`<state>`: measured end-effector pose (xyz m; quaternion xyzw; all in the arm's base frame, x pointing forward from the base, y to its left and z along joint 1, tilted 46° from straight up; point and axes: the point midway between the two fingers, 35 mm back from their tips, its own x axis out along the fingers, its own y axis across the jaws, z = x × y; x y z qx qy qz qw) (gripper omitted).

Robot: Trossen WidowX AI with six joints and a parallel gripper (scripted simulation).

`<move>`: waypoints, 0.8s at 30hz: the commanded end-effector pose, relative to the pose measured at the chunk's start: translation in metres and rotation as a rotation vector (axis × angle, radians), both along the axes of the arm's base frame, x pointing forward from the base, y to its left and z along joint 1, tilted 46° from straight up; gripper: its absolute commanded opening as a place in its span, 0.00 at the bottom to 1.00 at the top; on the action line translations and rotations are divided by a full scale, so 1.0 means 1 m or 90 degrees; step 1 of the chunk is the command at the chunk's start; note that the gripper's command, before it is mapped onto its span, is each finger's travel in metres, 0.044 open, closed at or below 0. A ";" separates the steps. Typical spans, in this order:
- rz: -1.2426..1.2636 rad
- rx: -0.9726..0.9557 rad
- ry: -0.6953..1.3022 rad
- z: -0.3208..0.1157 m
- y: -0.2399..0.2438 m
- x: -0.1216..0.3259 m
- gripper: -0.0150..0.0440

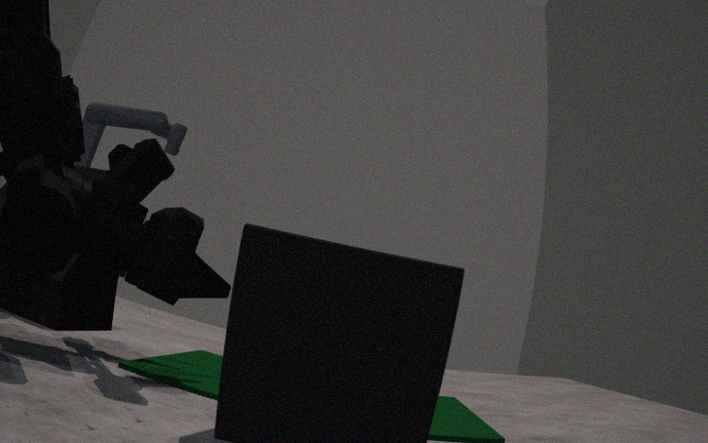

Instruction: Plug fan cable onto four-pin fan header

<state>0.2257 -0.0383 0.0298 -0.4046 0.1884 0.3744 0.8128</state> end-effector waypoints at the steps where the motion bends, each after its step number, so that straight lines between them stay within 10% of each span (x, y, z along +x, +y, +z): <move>1: 0.001 -0.001 -0.008 0.010 0.002 -0.008 0.60; 24: -0.065 -0.020 0.295 -0.020 0.018 -0.014 0.60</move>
